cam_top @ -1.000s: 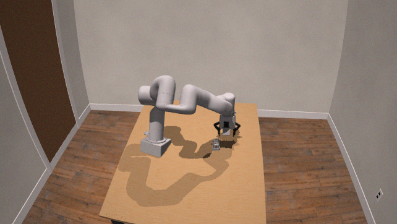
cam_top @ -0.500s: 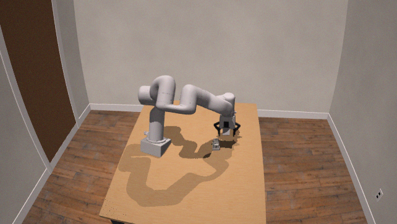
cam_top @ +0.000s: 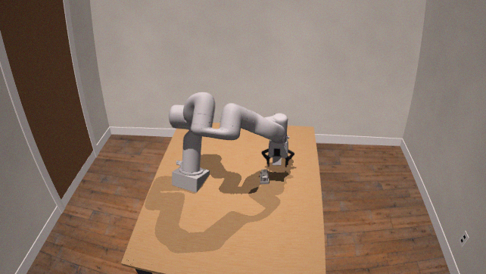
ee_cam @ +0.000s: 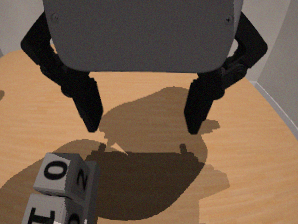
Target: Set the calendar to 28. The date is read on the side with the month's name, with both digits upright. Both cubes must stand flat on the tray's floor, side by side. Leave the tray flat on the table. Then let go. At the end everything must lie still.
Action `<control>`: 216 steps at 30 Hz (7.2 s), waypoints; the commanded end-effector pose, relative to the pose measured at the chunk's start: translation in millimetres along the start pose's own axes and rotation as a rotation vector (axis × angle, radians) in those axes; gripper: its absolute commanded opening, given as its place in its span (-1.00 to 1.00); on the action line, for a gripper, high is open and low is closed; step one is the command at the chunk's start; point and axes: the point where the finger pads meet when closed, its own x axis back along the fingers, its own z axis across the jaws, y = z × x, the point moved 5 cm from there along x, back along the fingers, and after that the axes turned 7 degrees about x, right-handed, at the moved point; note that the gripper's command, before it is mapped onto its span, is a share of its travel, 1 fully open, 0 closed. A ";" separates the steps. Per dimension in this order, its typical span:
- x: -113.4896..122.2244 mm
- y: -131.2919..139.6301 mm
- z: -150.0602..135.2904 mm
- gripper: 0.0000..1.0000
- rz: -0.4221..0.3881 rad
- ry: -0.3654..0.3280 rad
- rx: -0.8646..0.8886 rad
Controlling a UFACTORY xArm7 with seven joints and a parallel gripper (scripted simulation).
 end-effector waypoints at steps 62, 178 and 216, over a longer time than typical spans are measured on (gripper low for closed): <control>22.2 22.3 -13.6 1.00 -0.001 -0.003 -0.814; -8.6 43.8 -25.8 1.00 -0.002 -0.003 -1.571; 10.3 43.8 -25.8 1.00 -0.002 -0.003 -1.571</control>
